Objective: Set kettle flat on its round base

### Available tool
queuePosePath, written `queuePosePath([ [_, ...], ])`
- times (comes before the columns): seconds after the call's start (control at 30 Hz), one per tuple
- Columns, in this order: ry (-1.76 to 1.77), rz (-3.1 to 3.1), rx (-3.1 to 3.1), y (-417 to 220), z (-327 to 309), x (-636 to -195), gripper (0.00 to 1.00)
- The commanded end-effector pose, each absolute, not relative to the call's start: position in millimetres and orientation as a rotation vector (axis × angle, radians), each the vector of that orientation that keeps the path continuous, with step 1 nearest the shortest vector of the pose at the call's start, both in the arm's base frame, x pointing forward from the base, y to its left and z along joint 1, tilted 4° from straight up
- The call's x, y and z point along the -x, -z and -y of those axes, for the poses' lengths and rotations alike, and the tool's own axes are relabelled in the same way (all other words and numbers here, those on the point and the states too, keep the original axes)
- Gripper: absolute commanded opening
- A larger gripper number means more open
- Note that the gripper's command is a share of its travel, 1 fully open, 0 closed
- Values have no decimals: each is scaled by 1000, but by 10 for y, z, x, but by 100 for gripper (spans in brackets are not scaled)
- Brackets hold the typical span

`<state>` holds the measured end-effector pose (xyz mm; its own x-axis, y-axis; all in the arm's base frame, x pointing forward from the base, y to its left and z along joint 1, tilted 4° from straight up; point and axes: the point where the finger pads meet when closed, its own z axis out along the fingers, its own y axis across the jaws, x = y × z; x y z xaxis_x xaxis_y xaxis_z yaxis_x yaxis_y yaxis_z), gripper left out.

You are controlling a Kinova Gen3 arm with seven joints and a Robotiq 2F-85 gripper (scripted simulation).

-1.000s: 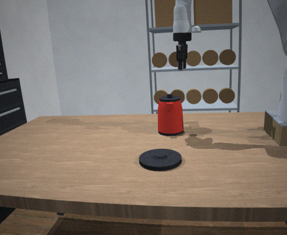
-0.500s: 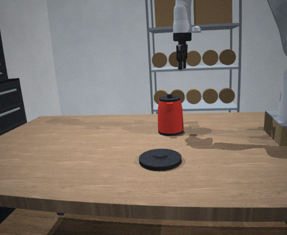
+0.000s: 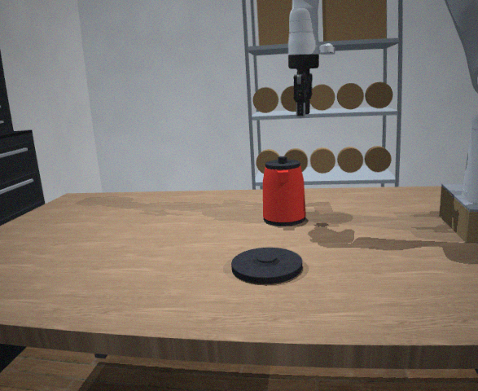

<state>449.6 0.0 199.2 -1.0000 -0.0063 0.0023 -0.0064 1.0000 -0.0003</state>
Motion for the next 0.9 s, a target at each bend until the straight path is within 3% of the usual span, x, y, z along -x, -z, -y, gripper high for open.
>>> queuePosePath([
  [0.0,0,3141,-11,-1999,1,-4500,80],
  [0.87,-1,3139,-46,-1995,2,-4502,80],
])
